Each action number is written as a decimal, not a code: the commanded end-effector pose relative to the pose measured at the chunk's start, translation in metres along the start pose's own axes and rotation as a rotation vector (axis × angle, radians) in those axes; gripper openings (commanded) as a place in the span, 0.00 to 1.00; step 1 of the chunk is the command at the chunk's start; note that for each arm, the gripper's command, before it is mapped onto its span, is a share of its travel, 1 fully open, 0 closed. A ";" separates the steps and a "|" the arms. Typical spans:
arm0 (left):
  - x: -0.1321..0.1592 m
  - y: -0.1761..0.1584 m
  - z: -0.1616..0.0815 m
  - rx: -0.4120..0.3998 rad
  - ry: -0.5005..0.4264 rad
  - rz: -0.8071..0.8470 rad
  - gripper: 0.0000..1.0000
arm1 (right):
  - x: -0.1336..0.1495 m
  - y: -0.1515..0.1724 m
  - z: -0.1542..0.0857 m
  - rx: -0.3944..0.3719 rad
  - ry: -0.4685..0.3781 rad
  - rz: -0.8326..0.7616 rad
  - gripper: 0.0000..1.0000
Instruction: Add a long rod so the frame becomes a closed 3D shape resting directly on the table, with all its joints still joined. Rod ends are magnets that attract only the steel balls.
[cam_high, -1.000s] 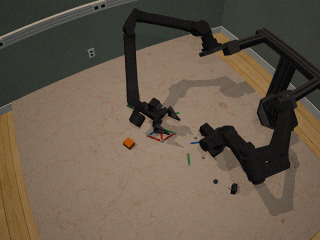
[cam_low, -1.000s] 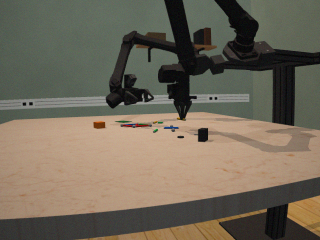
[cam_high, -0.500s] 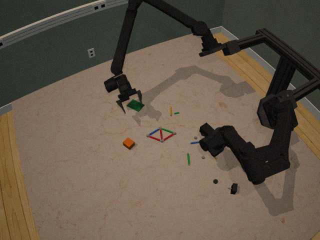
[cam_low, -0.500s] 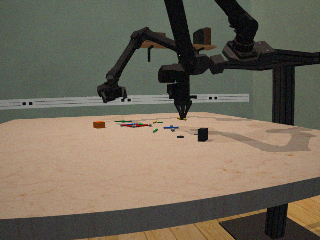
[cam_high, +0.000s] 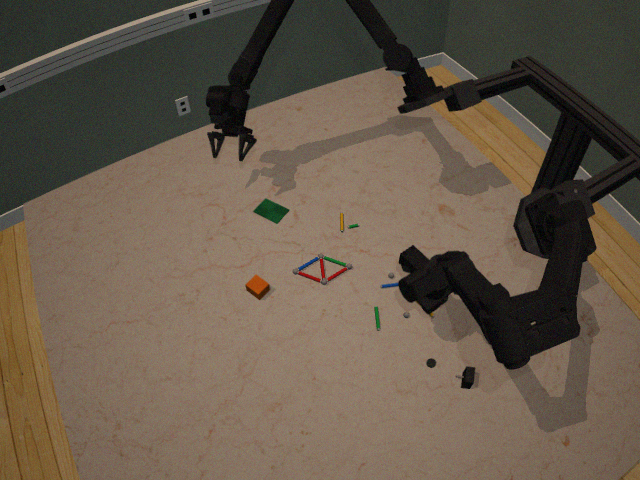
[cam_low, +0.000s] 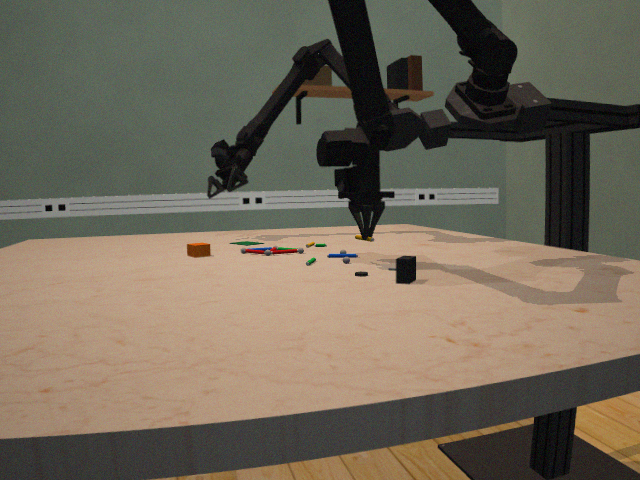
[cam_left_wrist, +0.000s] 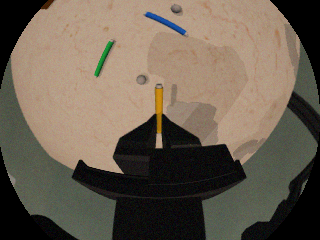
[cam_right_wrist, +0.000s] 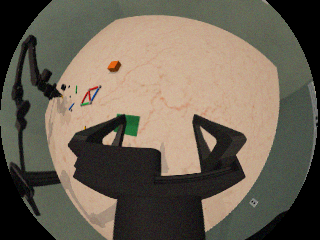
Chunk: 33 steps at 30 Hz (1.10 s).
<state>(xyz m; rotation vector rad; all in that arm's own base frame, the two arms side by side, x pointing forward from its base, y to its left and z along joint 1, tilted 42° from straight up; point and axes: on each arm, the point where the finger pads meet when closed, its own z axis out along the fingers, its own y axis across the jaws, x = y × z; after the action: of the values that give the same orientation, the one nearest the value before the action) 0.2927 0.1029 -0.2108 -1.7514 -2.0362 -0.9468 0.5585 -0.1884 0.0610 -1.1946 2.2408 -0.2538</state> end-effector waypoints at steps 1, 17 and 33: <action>-0.018 0.000 -0.003 -0.002 -0.019 0.012 0.00 | 0.013 -0.044 -0.057 0.180 0.004 0.173 1.00; -0.195 0.042 -0.007 0.011 -0.046 -0.010 0.00 | 0.062 -0.120 -0.265 0.729 -0.033 0.445 1.00; -0.249 0.057 -0.011 -0.018 -0.005 0.020 0.00 | 0.059 -0.123 -0.268 0.739 -0.026 0.422 1.00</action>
<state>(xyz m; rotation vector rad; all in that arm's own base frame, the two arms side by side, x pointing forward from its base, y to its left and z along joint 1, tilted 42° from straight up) 0.4035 -0.0885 -0.3365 -1.7848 -2.0271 -0.9578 0.4601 -0.3345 0.3088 -0.3388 2.0176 -0.8079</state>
